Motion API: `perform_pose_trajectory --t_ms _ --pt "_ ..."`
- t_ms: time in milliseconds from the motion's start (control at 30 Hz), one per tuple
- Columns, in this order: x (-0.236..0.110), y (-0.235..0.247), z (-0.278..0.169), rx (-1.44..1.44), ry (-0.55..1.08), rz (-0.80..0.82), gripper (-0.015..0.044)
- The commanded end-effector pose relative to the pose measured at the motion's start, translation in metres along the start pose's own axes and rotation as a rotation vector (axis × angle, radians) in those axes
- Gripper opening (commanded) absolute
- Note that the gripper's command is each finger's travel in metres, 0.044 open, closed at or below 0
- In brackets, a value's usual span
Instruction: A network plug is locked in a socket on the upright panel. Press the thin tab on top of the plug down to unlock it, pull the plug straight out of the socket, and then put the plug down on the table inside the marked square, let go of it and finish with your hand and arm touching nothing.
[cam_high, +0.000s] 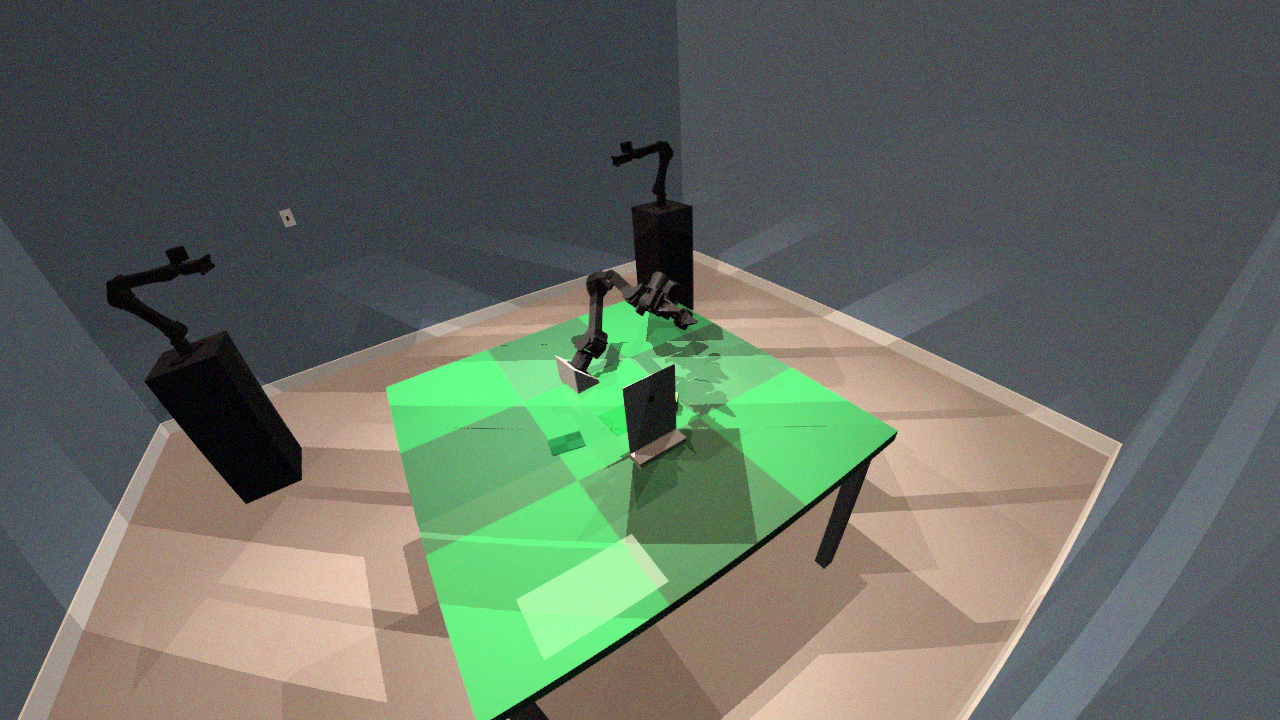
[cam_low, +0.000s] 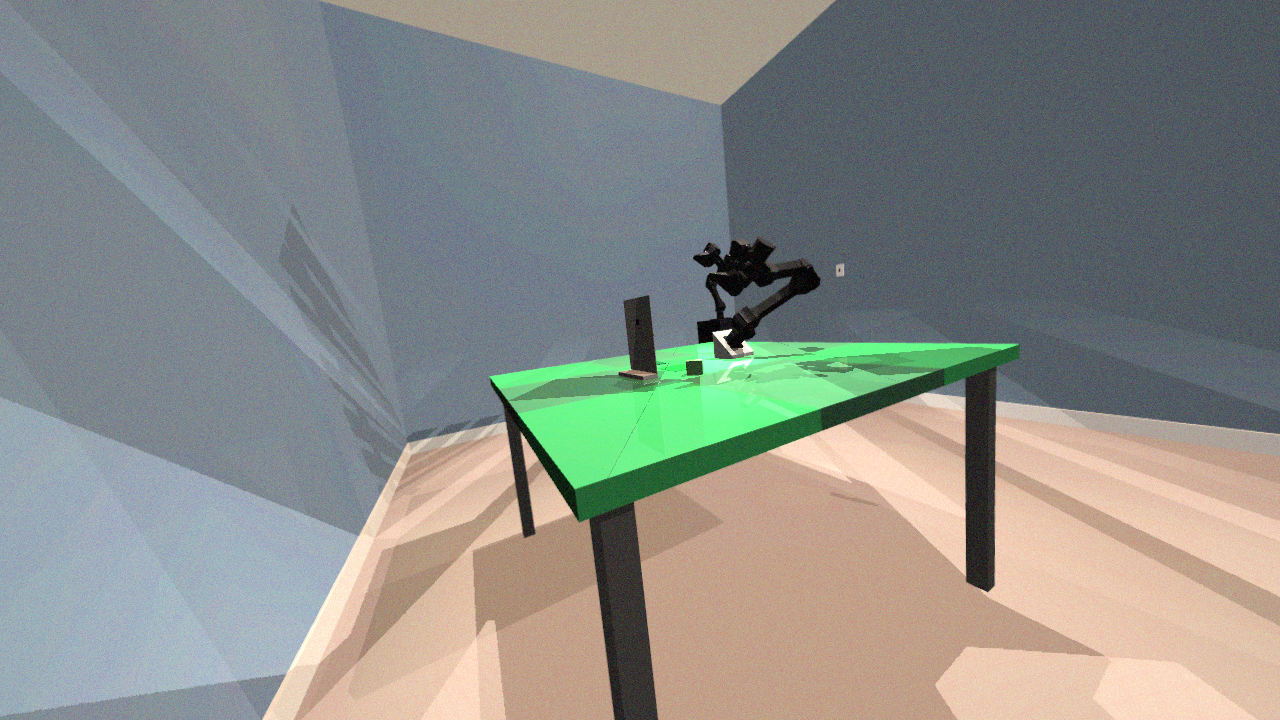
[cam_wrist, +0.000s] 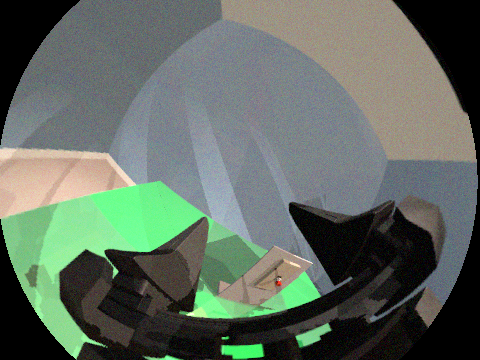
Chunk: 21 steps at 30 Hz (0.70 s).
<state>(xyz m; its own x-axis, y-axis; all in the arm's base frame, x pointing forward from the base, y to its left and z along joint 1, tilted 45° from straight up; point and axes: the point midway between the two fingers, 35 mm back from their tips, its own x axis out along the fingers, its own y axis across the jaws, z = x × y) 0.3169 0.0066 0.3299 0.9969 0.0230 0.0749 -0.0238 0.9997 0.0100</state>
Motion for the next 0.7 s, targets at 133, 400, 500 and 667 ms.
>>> perform_pose_trajectory --t_ms 133,400,500,667 --pt "0.002 -0.006 -0.024 -0.077 0.033 -0.013 0.0269" --pt "-0.001 -0.021 -0.077 -0.250 0.114 -0.034 0.0156" --pt "-0.004 -0.026 -0.097 -0.314 0.145 -0.038 0.0156" --pt "-0.012 -0.035 -0.129 -0.417 0.198 -0.041 0.0156"
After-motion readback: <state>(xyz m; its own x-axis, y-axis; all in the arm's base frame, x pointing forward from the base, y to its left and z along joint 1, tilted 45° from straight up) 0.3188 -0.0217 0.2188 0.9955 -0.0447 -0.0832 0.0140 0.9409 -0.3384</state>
